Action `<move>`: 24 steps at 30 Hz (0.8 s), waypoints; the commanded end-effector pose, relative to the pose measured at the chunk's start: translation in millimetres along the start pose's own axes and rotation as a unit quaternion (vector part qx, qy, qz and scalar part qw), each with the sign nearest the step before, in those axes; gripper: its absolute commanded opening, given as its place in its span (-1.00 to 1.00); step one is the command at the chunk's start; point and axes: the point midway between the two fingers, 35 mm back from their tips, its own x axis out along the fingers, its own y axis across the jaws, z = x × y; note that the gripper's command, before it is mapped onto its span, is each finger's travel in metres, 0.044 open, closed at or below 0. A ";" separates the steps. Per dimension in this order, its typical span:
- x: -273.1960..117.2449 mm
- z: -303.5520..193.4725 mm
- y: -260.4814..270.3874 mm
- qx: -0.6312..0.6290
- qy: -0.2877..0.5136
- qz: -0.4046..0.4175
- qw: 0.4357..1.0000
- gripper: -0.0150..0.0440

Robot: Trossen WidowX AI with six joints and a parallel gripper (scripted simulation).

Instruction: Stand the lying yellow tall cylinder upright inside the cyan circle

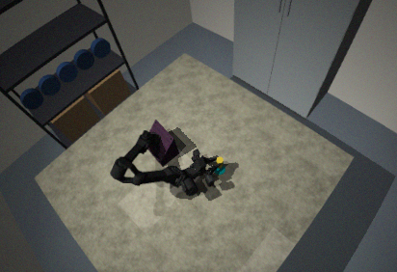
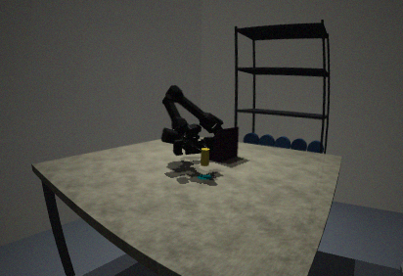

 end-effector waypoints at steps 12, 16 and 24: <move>3.9 -50.7 0.8 0.002 0.000 0.000 1.000 -0.14; 3.9 -51.5 0.8 0.002 0.000 0.000 1.000 -0.14; 3.9 -51.5 0.8 0.002 0.000 0.000 1.000 -0.05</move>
